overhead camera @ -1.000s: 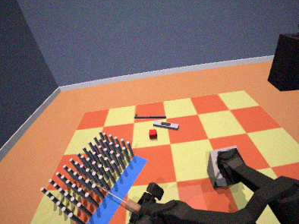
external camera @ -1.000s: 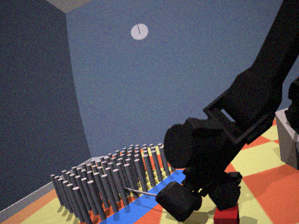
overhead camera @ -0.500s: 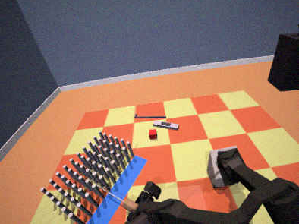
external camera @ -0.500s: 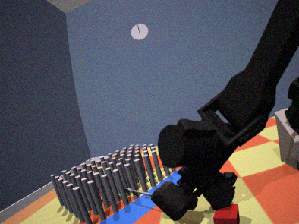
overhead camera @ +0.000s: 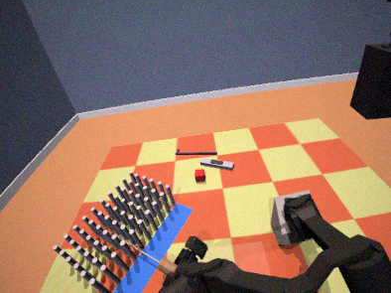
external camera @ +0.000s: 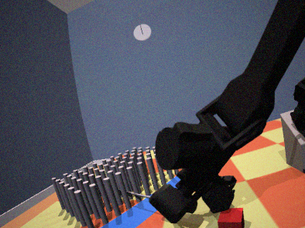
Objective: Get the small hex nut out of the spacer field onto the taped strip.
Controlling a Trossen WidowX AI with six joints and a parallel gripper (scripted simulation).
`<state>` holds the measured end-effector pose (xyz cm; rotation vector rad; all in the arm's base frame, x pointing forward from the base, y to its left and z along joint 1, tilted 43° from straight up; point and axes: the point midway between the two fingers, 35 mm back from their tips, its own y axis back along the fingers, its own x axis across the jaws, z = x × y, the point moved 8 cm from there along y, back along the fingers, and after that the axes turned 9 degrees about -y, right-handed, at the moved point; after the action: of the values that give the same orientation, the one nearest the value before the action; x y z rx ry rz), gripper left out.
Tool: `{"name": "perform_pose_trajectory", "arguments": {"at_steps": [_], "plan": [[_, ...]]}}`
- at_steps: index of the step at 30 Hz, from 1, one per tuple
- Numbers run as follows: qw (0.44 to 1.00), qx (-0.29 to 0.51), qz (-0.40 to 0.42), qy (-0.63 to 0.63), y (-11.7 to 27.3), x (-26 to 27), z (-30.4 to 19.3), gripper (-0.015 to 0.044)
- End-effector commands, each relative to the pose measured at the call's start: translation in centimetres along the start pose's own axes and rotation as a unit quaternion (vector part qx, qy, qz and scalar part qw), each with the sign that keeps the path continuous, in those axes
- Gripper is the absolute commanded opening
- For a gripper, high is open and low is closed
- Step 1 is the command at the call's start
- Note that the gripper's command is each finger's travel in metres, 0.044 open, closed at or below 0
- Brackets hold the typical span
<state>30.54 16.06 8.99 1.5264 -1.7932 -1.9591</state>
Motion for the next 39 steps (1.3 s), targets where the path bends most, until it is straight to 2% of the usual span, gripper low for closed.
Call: {"name": "perform_pose_trajectory", "arguments": {"at_steps": [1, 39], "plan": [[1.0, 0.003, -0.002, 0.001, -0.4, -0.2, -0.4, 0.0], [1.0, 0.004, -0.003, 0.001, -2.3, -0.5, -2.4, 0.0]]}}
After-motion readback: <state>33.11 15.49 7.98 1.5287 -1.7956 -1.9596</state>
